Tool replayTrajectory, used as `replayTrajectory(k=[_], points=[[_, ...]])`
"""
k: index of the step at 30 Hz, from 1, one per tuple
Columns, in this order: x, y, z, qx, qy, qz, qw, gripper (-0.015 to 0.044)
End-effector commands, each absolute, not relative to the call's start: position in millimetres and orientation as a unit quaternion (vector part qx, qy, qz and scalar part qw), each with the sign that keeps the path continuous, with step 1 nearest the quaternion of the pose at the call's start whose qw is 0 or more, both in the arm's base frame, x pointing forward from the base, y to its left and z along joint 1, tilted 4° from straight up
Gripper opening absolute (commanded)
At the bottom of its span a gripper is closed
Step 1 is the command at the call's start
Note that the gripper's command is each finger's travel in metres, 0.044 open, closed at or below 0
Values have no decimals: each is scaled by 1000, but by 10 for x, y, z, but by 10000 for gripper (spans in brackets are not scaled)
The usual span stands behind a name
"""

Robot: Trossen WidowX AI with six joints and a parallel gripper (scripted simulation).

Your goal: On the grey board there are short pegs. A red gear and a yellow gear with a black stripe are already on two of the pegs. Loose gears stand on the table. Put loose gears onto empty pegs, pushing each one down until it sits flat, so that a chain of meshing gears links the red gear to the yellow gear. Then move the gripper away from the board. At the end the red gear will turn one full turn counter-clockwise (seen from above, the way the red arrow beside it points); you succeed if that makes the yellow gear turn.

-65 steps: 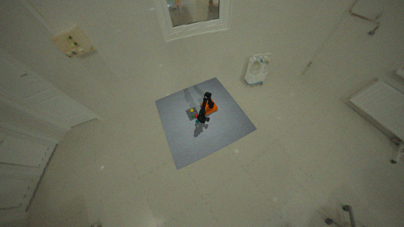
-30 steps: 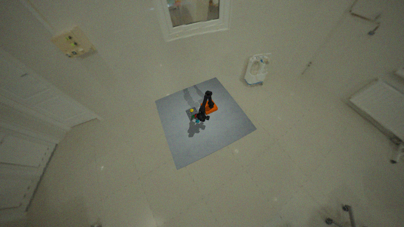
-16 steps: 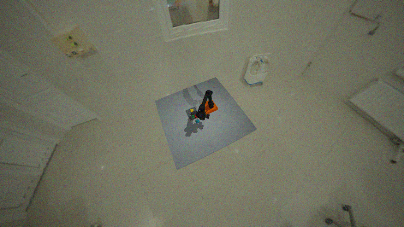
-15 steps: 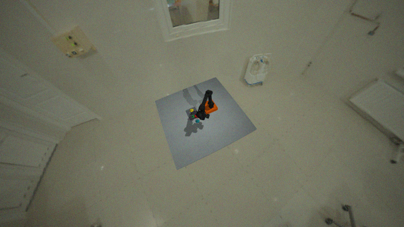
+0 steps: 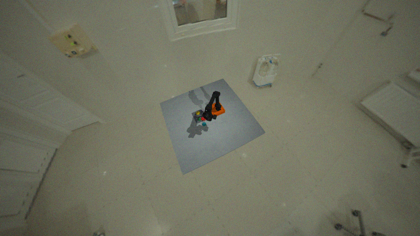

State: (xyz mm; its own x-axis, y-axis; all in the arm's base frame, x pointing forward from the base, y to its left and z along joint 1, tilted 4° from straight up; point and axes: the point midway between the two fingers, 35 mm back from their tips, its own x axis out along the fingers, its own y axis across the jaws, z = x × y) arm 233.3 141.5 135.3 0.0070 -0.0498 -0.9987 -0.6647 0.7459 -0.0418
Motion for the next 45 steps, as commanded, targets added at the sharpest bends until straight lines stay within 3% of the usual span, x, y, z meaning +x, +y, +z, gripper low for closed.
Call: replayTrajectory(k=[1, 45], points=[[2363, 1403, 1383, -265, 664, 233, 659, 0], [3137, 661, 1106, -265, 660, 227, 665, 0]])
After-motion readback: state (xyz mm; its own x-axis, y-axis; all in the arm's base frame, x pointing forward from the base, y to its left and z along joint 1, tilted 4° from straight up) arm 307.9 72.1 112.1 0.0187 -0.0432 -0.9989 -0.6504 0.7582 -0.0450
